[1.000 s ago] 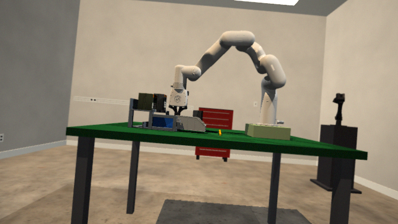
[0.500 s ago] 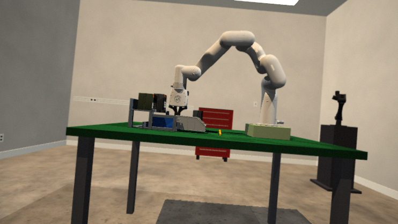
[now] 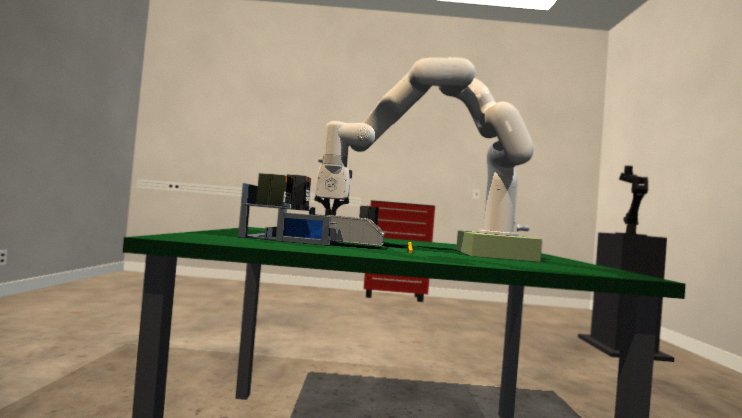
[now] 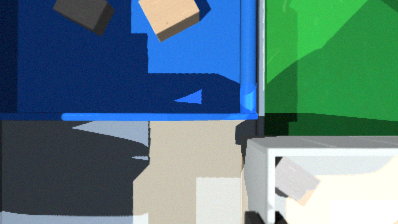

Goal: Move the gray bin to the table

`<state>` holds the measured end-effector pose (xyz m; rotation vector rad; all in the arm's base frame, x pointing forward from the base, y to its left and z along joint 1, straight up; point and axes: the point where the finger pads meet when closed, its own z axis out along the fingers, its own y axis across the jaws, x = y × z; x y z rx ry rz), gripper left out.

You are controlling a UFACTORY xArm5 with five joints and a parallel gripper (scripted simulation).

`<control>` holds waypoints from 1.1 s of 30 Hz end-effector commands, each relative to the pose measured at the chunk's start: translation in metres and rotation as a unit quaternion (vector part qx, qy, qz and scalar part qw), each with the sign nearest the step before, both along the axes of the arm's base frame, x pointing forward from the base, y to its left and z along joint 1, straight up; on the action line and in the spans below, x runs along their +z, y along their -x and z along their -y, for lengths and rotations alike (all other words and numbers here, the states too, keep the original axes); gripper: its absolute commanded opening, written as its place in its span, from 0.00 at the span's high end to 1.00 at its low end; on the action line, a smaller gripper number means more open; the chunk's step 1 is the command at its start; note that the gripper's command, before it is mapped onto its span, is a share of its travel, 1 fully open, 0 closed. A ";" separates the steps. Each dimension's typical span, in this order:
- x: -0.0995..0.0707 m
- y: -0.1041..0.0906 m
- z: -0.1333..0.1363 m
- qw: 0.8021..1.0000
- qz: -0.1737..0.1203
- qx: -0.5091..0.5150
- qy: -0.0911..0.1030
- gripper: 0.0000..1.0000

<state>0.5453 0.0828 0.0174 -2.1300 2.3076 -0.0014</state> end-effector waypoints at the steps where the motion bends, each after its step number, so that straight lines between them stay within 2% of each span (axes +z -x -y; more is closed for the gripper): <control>1: 0.002 -0.002 0.000 1.000 0.002 0.000 0.000 1.00; 33: 0.006 0.003 -0.001 1.000 0.002 0.000 -0.003 1.00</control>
